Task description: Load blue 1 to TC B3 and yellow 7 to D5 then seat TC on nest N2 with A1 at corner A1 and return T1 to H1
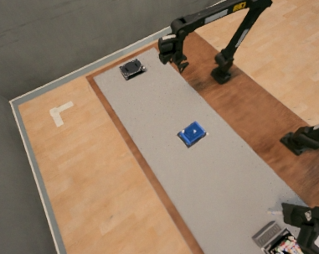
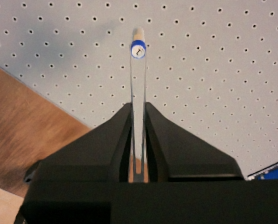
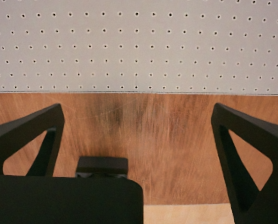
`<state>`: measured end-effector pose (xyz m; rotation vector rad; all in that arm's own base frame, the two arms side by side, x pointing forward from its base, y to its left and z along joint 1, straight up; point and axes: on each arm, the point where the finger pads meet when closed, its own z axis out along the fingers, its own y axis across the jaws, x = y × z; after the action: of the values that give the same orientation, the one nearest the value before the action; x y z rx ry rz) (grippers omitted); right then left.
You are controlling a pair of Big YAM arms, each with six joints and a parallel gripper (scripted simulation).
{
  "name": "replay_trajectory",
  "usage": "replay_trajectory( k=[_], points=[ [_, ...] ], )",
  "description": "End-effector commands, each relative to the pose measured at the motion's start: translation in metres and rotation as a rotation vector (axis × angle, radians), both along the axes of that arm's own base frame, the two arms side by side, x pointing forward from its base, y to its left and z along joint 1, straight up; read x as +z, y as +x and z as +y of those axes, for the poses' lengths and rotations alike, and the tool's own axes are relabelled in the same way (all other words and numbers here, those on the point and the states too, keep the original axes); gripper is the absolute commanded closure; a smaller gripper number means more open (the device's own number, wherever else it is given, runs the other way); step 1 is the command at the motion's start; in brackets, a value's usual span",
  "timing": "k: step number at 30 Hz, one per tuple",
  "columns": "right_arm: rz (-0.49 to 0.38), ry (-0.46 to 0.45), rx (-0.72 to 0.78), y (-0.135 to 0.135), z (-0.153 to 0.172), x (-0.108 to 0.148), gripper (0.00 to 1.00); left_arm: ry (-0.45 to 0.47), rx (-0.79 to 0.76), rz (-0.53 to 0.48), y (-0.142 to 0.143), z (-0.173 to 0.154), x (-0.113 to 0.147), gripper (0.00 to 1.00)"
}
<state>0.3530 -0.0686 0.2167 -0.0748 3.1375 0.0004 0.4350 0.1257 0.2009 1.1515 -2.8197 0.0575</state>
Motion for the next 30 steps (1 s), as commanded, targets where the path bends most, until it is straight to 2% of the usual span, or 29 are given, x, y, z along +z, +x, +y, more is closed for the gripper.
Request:
replay_trajectory(
  k=[1,4,7,26,27,30],
  points=[
    [-0.032,-0.007,-0.013,0.008,-0.001,0.012,0.0,0.008,-0.002,-0.028,0.002,-0.014,0.006,0.91],
    [-0.032,-0.007,-0.013,0.008,-0.001,0.012,0.0,0.004,-0.002,-0.014,0.002,-0.018,0.0,0.91],
    [-0.032,-0.007,-0.013,0.008,-0.001,0.012,0.0,0.007,-0.002,-0.028,0.001,-0.024,0.006,0.91],
    [-0.032,-0.007,-0.013,0.008,-0.001,0.012,0.0,0.005,-0.002,-0.026,0.0,-0.048,0.005,0.91],
    [-0.032,-0.007,-0.013,0.008,-0.001,0.012,0.0,0.0,-0.002,0.0,0.001,-0.05,-0.006,0.91],
    [-0.032,-0.007,-0.013,0.008,-0.001,0.012,0.0,0.002,-0.002,-0.016,0.0,-0.055,0.001,0.91]
  ],
)
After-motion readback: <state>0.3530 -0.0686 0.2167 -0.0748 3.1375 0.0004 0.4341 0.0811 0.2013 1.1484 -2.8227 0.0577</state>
